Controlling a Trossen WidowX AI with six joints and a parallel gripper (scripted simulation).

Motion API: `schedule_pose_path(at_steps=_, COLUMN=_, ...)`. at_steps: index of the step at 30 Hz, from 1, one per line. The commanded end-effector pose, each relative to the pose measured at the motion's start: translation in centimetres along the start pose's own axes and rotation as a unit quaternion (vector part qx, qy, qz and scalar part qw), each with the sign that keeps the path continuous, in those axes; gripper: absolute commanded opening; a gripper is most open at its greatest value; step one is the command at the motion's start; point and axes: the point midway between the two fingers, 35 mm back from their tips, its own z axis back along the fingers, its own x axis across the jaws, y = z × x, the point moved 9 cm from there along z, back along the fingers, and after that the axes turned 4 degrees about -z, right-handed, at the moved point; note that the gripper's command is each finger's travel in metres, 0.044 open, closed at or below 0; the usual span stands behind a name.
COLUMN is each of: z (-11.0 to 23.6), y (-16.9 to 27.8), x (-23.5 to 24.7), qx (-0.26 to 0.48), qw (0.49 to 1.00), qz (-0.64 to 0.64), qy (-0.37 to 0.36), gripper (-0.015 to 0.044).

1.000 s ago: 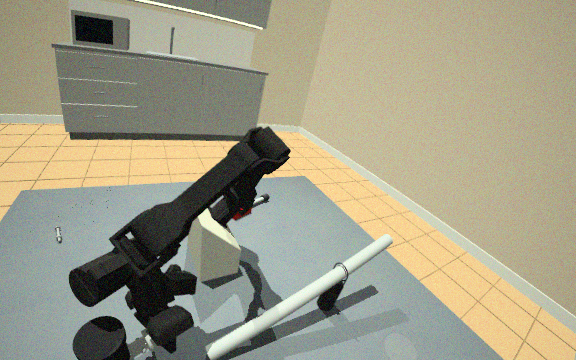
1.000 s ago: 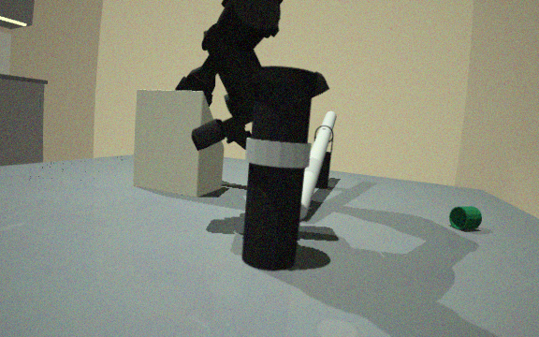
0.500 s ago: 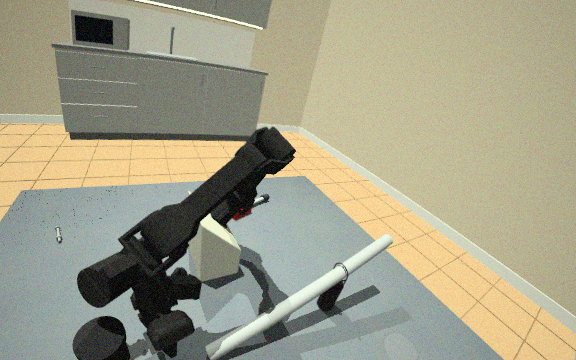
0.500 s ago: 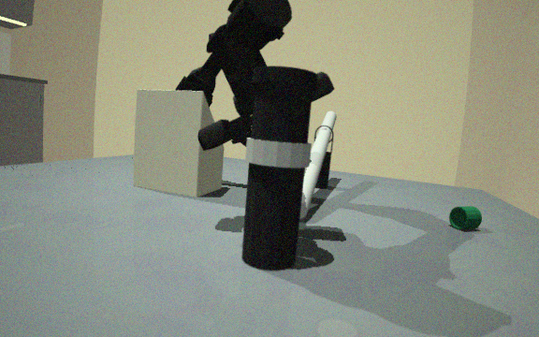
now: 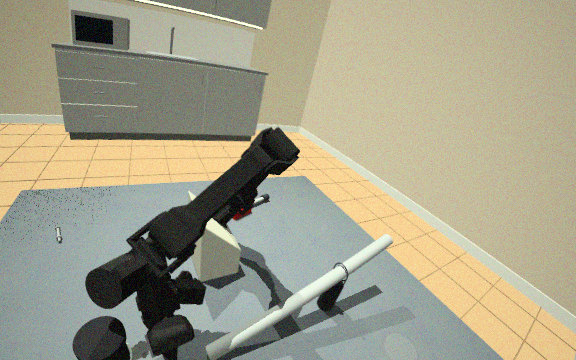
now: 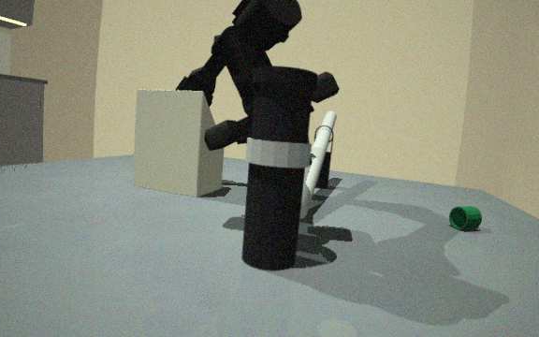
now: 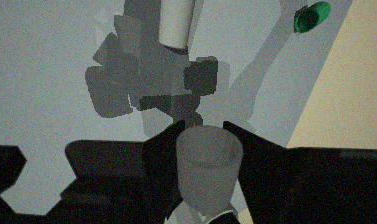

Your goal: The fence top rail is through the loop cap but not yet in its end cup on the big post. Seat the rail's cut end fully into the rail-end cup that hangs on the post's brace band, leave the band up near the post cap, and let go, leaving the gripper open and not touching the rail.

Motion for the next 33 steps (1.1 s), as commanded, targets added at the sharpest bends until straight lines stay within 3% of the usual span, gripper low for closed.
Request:
schedule_pose_path(at_steps=1, z=-0.16, y=-0.16, x=-0.32, qx=0.009, qw=1.0, qz=-0.012, qy=0.0, gripper=0.0)
schedule_pose_path(at_steps=33, z=-0.44, y=-0.43, x=-0.77, qx=0.023, qw=0.999, qz=-0.037, qy=0.002, gripper=0.0)
